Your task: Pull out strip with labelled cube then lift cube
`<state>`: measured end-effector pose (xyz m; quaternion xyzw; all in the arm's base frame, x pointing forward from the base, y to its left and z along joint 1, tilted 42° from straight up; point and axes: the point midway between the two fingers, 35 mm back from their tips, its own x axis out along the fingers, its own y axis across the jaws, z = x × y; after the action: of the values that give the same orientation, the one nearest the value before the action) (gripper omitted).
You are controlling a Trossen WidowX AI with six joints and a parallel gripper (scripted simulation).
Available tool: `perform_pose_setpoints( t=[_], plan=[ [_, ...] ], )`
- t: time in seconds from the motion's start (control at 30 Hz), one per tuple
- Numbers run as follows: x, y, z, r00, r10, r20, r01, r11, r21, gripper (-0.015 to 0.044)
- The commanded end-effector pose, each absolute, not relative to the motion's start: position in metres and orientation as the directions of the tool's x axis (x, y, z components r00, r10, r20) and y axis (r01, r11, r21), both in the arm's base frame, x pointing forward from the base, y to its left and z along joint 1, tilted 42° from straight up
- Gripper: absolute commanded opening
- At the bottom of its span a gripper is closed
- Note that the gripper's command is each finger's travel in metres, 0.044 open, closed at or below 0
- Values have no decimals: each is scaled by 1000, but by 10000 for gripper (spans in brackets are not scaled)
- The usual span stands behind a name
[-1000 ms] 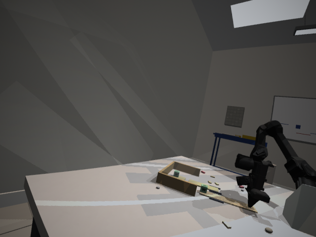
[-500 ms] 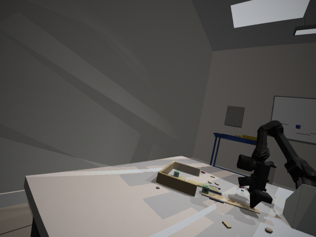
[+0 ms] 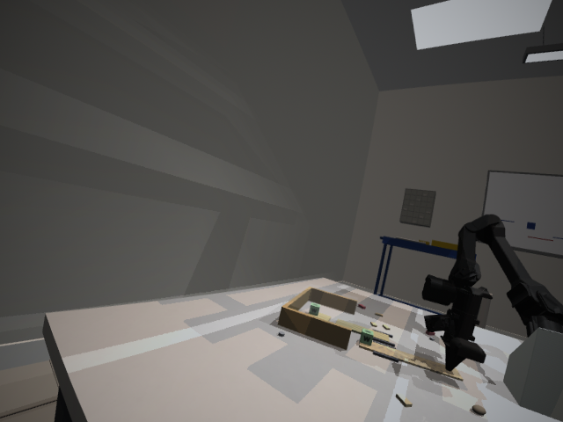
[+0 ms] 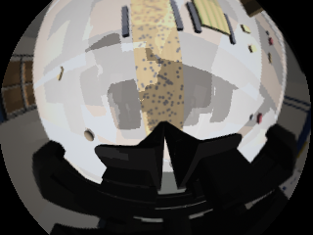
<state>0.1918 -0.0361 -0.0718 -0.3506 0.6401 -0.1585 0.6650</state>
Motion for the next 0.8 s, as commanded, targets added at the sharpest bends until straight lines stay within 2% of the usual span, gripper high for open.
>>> perform_pose_setpoints(
  t=[0.0, 0.3, 0.5, 0.7, 0.77],
  plan=[
    [183, -41, -74, 101, -666, -739, -245, 703, -667, 0],
    [183, -41, -74, 101, -666, -739, -245, 703, -667, 0],
    [189, -8, -42, 103, -663, -741, -244, 706, -665, 0],
    [189, -8, -40, 102, -664, -741, -245, 705, -665, 0],
    [196, -7, -41, 103, -664, -741, -253, 703, -665, 53]
  ],
)
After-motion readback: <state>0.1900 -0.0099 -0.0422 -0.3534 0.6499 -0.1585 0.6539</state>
